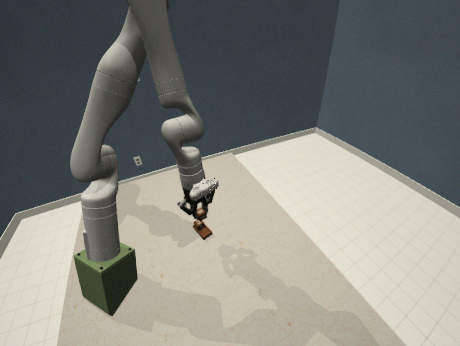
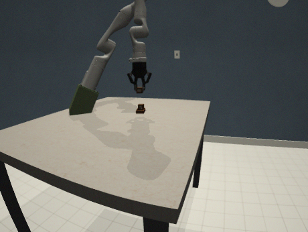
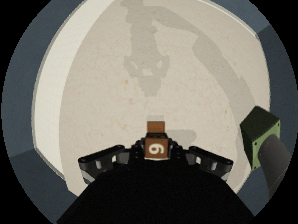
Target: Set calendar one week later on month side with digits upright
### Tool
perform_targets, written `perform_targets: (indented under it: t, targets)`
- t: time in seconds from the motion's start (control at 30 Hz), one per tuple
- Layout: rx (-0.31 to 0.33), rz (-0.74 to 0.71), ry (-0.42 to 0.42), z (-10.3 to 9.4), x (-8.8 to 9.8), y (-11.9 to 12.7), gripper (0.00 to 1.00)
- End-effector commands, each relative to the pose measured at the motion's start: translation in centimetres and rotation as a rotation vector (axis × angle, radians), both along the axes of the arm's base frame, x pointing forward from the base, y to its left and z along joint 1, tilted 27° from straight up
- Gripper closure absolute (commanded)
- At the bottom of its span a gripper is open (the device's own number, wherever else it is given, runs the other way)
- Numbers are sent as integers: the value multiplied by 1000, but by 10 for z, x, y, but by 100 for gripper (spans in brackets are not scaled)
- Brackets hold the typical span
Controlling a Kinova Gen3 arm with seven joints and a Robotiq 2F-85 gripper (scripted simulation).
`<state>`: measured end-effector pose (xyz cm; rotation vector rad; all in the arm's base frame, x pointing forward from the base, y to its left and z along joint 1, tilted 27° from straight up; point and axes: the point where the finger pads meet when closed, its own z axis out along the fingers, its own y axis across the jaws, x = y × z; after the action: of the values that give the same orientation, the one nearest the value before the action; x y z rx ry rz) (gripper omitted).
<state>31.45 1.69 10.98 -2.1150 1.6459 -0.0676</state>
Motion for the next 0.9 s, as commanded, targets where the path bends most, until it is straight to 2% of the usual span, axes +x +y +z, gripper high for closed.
perform_targets:
  t: [0.0,0.37,0.87]
  targets:
    - [3,-8,2,0,0,0,72]
    - [29,-80,29,-1,2,-2,72]
    - [112,-303,110,-3,5,-8,72]
